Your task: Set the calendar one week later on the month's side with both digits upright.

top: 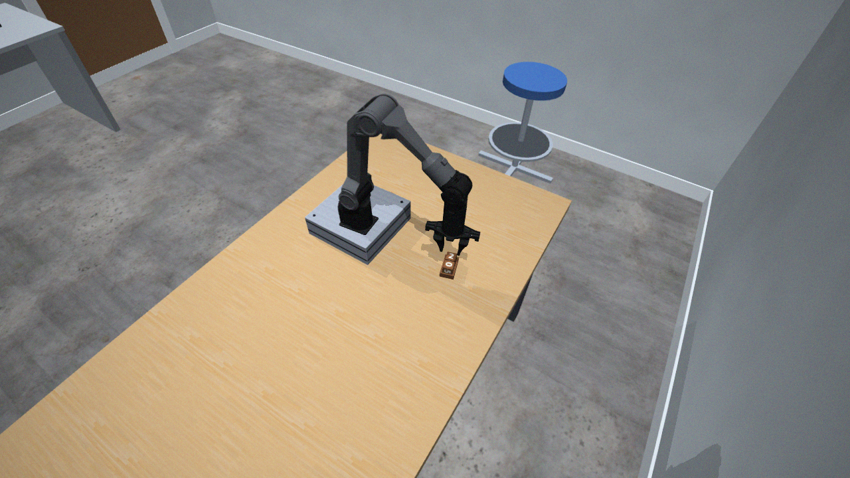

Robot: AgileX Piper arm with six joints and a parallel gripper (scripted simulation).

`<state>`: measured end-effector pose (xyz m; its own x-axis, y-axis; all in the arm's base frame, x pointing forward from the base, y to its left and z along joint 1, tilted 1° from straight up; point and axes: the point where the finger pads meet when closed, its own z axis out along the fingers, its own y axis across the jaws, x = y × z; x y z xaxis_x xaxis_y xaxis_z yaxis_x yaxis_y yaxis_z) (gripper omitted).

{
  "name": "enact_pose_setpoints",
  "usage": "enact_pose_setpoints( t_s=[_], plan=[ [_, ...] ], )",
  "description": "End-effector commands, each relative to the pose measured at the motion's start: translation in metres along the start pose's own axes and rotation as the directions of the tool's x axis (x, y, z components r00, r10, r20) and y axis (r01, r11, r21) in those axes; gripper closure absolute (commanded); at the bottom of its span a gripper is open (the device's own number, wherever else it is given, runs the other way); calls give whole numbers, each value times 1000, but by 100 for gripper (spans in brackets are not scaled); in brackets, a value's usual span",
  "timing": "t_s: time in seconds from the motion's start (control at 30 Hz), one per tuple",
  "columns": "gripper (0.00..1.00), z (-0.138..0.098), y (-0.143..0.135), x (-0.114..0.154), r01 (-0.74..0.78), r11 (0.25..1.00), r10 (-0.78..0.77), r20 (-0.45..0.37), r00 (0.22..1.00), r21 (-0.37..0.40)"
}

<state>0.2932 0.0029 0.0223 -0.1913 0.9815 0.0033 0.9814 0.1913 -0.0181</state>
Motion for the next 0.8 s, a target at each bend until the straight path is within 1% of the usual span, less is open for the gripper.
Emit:
enact_pose_setpoints(
  t_s=[0.0,0.53,0.77],
  plan=[
    [39,1,0,0,1,1000,-1,1,1000,1],
    [39,1,0,0,1,1000,-1,1,1000,1],
    [39,6,-1,0,2,1000,-2,0,1000,4]
  ],
)
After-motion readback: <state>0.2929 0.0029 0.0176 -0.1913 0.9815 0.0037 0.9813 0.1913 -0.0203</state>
